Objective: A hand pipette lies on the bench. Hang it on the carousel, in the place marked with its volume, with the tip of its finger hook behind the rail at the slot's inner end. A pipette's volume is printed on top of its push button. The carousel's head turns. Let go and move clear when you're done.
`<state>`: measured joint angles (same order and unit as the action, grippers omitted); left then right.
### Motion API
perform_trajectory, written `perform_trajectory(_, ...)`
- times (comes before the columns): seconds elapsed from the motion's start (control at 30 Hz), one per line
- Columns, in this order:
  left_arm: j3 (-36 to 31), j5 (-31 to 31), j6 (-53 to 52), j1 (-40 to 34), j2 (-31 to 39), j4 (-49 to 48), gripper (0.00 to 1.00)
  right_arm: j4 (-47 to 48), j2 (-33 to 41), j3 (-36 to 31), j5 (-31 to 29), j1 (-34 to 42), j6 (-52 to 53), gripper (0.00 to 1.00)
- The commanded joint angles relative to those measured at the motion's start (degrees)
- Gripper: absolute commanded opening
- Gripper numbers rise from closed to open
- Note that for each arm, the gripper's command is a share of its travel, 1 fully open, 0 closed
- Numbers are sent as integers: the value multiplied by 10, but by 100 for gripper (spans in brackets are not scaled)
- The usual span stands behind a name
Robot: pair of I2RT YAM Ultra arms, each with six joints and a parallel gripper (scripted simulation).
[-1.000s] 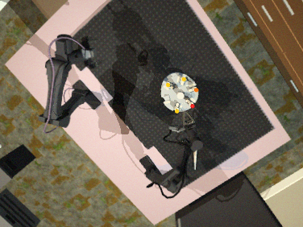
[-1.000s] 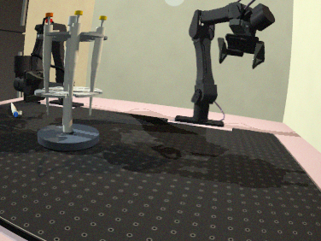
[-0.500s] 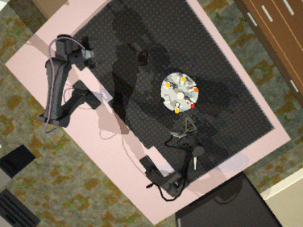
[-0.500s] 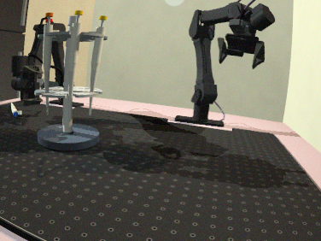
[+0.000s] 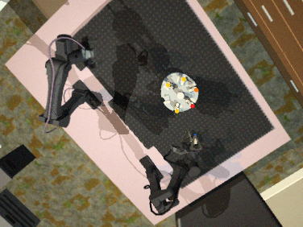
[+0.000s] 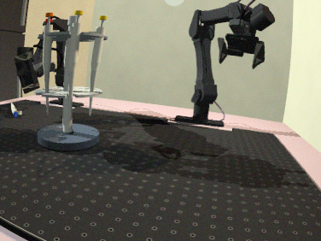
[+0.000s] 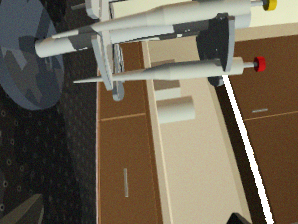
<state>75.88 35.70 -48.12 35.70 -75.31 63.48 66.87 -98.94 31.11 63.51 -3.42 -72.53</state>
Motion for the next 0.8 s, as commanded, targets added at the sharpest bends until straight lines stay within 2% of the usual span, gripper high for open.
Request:
perform_trajectory(0.0, 9, 12, -4, 5, -1, -7, 100, -41, 44, -20, -14, -22, 69, 100)
perform_trajectory(0.03, 9, 12, -4, 5, -1, -7, 100, -41, 44, -20, -14, -22, 69, 100)
perform_trajectory(0.07, 9, 12, -4, 5, -1, -7, 100, -72, 74, -4, -16, -36, 78, 100)
perform_trajectory(0.2, 9, 12, -4, 5, -1, -7, 100, -136, 141, -25, -20, -78, 125, 100)
perform_trajectory(0.47, 9, 12, -4, 5, -1, -7, 100, -326, 276, -26, -8, -180, 182, 100)
perform_trajectory(0.53, 9, 12, -4, 5, -1, -7, 100, -379, 303, -19, -3, -208, 190, 100)
perform_trajectory(0.6, 9, 12, -4, 5, -1, -7, 100, -379, 303, -19, -3, -208, 190, 100)
perform_trajectory(0.63, 9, 12, -4, 5, -1, -7, 100, -457, 327, -1, -3, -224, 184, 100)
perform_trajectory(0.73, 9, 12, -4, 5, -1, -7, 100, -546, 356, 21, -2, -262, 192, 100)
perform_trajectory(0.77, 9, 12, -4, 5, -1, -7, 100, -578, 344, 31, 1, -277, 184, 100)
